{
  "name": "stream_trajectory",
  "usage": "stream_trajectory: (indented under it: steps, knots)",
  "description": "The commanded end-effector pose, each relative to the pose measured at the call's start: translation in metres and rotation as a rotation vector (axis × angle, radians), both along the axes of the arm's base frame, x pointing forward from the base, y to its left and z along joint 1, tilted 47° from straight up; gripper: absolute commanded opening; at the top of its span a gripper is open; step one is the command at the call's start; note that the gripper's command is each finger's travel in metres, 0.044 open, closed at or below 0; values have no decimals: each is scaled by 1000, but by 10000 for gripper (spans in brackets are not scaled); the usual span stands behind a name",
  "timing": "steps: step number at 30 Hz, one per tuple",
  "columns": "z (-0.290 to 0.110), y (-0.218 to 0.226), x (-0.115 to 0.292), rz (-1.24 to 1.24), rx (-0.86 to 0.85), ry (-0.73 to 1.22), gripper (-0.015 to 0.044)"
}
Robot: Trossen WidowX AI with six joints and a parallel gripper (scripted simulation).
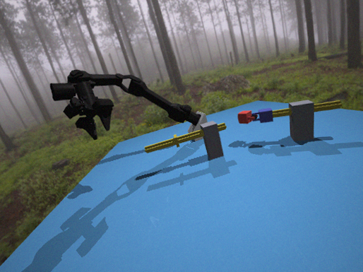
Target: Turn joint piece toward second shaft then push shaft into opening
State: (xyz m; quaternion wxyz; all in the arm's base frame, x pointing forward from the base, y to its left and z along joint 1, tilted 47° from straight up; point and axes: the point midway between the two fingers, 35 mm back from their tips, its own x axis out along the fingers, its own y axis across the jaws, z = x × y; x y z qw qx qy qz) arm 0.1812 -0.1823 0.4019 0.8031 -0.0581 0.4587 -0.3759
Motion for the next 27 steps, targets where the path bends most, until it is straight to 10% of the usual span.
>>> stream_trajectory:
  steps: [1, 17, 27]
  knots:
    - [-44, 22, 54, 51, 115, 44, 440]
    - [-163, 143, 134, 179, 297, 268, 440]
    - [-268, 255, 118, 143, 248, 471, 440]
